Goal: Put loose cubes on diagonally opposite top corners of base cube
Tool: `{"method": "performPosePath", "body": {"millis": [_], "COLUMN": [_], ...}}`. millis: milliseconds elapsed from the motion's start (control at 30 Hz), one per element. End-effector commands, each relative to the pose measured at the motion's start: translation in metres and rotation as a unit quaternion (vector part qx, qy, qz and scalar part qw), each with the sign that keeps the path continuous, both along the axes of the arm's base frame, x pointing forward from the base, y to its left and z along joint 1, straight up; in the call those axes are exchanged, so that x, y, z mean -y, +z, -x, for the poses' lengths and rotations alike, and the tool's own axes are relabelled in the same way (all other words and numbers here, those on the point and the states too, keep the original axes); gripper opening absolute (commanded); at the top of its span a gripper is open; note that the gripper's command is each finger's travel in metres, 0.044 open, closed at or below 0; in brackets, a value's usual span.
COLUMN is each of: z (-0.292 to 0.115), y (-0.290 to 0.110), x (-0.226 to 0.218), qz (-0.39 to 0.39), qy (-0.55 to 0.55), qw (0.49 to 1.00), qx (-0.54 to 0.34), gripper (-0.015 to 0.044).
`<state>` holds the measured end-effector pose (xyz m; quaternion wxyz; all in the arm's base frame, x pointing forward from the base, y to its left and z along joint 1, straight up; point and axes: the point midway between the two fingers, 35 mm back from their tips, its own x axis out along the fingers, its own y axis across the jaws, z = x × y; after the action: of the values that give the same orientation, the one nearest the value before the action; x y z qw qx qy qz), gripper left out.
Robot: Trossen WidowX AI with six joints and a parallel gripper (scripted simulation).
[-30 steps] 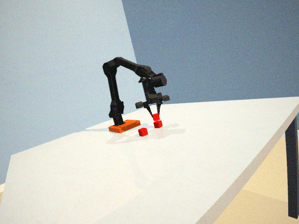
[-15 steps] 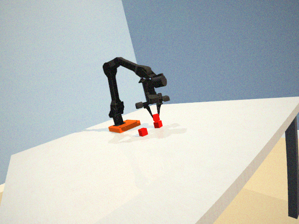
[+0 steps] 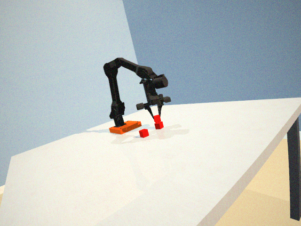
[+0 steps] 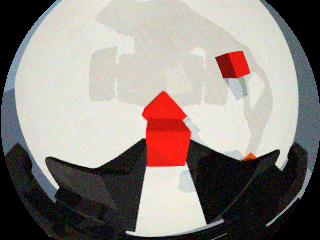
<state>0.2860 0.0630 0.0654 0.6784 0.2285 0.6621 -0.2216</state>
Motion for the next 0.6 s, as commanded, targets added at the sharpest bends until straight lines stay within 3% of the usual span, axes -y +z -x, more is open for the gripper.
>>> {"method": "performPosePath", "body": {"millis": [0,100,233,567], "z": [0.0,0.0,0.0,0.0], "y": [-0.001,-0.001,-0.001,0.01], "x": [0.0,0.0,0.0,0.0], "qz": [0.002,0.002,0.002,0.0], "qy": [0.003,0.003,0.003,0.0], "qw": [1.0,1.0,1.0,1.0], "qx": [-0.001,-0.001,-0.001,0.0], "gripper": [0.0105,0.0105,0.0205,0.0205]}}
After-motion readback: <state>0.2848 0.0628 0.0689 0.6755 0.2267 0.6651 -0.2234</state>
